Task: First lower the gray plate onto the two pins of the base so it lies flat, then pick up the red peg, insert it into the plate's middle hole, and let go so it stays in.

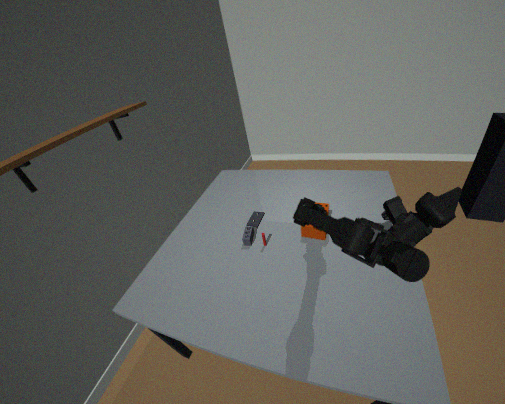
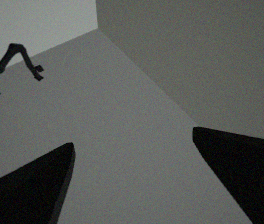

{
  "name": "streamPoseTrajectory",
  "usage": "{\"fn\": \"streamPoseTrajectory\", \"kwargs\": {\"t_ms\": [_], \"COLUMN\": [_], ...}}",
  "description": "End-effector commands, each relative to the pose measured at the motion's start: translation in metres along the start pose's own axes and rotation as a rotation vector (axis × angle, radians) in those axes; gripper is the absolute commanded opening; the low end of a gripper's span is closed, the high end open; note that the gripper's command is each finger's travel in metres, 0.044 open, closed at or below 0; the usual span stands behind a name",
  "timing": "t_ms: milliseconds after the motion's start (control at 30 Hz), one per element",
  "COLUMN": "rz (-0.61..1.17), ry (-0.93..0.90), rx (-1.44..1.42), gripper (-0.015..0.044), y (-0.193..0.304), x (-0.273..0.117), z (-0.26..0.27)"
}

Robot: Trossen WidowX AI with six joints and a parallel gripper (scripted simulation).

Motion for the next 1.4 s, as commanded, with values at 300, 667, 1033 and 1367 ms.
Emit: {"fn": "streamPoseTrajectory", "kwargs": {"t_ms": [300, 667, 1033, 1367], "rz": [0.322, 0.806, 1.208, 1.483], "ry": [-0.026, 0.151, 0.620, 1.296], "rx": [0.266, 0.938, 1.535, 1.892], "gripper": [0.0440, 0.0440, 0.0440, 0.0440], "y": [0.058, 0.122, 0.100, 0.011], "x": [-0.049, -0.189, -0.341, -0.455], "z": [0.026, 0.097, 0.171, 0.233]}}
Point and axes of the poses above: the point midway between the two fingers, 35 mm back from their tips, its own x axis out along the fingers, its own z axis across the jaws, y = z × x, the point moved 5 cm from there along -x, back along the fingers, and after that the axes turned 12 degrees about x, right-handed, at the moved point
